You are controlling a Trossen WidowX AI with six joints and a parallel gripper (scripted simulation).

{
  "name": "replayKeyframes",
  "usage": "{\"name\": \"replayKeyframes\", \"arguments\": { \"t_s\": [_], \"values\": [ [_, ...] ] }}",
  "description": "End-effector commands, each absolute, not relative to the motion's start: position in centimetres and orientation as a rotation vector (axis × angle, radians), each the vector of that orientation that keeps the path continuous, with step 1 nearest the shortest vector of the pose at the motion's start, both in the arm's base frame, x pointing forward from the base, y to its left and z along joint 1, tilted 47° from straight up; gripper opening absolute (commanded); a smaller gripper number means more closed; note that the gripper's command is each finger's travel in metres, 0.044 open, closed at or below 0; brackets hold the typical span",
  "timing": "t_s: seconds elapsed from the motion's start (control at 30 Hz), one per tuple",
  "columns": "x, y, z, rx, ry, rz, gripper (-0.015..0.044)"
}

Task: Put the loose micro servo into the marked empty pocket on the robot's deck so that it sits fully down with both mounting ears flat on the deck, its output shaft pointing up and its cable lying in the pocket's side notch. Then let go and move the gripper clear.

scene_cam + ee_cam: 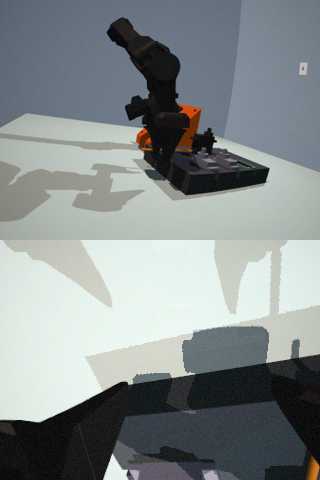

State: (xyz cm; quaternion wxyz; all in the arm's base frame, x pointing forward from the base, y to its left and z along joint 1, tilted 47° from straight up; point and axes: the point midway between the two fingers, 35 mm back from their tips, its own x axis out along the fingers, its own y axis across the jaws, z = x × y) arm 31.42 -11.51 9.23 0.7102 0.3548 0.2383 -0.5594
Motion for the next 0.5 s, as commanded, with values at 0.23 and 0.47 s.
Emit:
{"name": "replayKeyframes", "arguments": {
  "t_s": [0.23,0.47],
  "values": [
    [25.2,1.8,4.1,0.653,0.648,-1.329,0.044],
    [22.4,4.4,3.8,0.567,0.601,-1.339,0.044]
  ]
}}
